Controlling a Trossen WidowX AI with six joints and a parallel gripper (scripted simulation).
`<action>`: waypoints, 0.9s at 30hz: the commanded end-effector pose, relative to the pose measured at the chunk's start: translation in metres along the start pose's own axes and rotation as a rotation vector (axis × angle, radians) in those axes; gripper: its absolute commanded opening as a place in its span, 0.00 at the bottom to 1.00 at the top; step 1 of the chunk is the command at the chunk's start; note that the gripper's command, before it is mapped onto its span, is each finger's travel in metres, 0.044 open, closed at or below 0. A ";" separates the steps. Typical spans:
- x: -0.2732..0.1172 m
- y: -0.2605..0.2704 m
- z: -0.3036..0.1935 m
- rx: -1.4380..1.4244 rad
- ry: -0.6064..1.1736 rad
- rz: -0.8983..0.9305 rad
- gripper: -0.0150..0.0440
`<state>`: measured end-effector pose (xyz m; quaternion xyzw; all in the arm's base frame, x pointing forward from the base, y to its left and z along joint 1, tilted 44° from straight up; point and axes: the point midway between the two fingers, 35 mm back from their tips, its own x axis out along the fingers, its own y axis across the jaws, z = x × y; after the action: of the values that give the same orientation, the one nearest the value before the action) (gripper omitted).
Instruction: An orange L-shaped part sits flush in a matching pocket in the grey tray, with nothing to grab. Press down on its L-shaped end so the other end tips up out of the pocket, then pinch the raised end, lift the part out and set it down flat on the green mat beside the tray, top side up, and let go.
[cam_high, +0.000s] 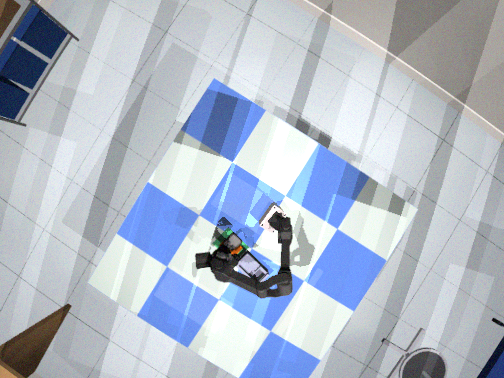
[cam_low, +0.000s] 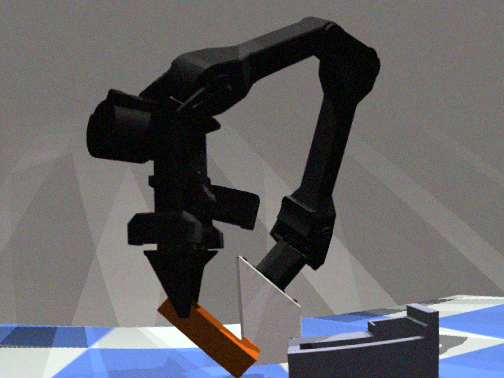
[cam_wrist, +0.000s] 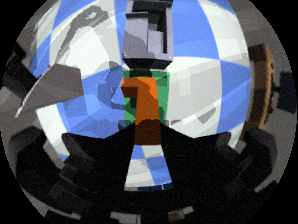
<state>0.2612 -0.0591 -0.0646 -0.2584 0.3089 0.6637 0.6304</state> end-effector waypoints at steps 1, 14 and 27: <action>0.008 0.001 0.000 0.006 -0.005 -0.001 0.25; 0.028 0.001 0.001 0.006 -0.006 -0.001 0.25; 0.029 0.001 0.001 0.006 -0.006 -0.001 0.25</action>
<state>0.2579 -0.0394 -0.0850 -0.2562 0.3089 0.6645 0.6304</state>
